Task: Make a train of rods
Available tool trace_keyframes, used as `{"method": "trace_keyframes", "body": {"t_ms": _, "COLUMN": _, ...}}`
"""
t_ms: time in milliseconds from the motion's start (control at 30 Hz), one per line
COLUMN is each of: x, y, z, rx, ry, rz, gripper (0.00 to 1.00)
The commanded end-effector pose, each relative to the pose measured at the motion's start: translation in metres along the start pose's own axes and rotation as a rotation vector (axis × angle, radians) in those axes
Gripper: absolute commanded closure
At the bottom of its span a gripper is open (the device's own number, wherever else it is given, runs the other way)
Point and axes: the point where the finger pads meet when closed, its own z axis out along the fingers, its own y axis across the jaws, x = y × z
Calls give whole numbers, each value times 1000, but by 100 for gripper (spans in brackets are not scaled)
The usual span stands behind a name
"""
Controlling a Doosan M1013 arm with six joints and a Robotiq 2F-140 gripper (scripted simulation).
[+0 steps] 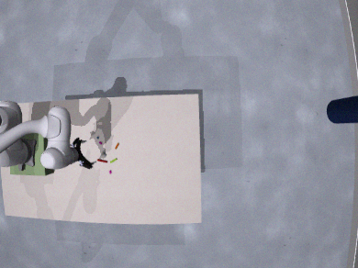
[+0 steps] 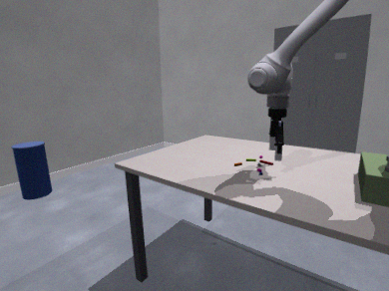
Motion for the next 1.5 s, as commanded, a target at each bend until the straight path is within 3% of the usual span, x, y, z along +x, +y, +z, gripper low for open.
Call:
{"method": "trace_keyframes", "body": {"t_ms": 0, "x": 2, "y": 41, "z": 2, "rx": 31, "ry": 11, "rz": -143, "gripper": 0}}
{"method": "trace_keyframes", "body": {"t_ms": 333, "x": -5, "y": 101, "z": 5, "rx": 30, "ry": 14, "rz": -332, "gripper": 0}}
{"method": "trace_keyframes", "body": {"t_ms": 1467, "x": -5, "y": 102, "z": 5, "rx": 30, "ry": 14, "rz": -337, "gripper": 0}}
